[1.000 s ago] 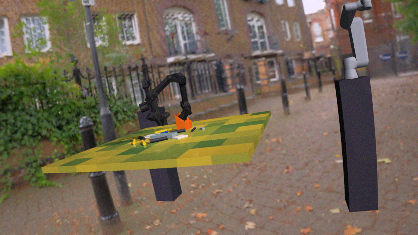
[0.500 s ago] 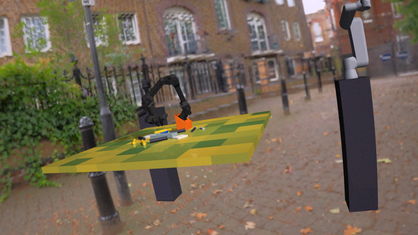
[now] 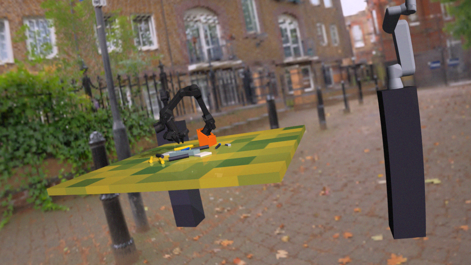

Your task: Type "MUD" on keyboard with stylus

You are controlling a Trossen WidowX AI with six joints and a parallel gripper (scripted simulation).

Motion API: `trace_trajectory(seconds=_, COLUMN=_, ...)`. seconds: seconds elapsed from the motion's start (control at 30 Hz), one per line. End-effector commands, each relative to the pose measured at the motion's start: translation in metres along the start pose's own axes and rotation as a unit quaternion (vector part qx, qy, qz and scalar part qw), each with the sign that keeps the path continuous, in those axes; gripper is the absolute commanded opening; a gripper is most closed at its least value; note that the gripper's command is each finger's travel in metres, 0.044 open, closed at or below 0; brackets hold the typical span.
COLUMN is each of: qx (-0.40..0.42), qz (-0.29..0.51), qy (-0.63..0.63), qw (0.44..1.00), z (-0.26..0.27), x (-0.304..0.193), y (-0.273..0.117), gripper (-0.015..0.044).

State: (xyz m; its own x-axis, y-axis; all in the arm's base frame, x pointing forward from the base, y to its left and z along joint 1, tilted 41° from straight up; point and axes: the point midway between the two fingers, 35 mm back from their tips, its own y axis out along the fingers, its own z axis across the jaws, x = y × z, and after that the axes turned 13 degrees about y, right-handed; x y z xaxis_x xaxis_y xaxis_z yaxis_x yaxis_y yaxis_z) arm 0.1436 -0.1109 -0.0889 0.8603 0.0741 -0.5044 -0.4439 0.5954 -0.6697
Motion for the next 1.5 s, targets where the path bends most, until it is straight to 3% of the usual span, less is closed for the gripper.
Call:
trace_trajectory(seconds=0.0, qx=0.003, qz=0.002, qy=0.001, qw=1.0, z=0.001, x=0.001, y=0.004, gripper=0.015)
trace_trajectory(seconds=1.47, qx=0.004, qz=0.002, qy=0.001, qw=1.0, z=0.006, x=0.013, y=0.027, gripper=0.015)
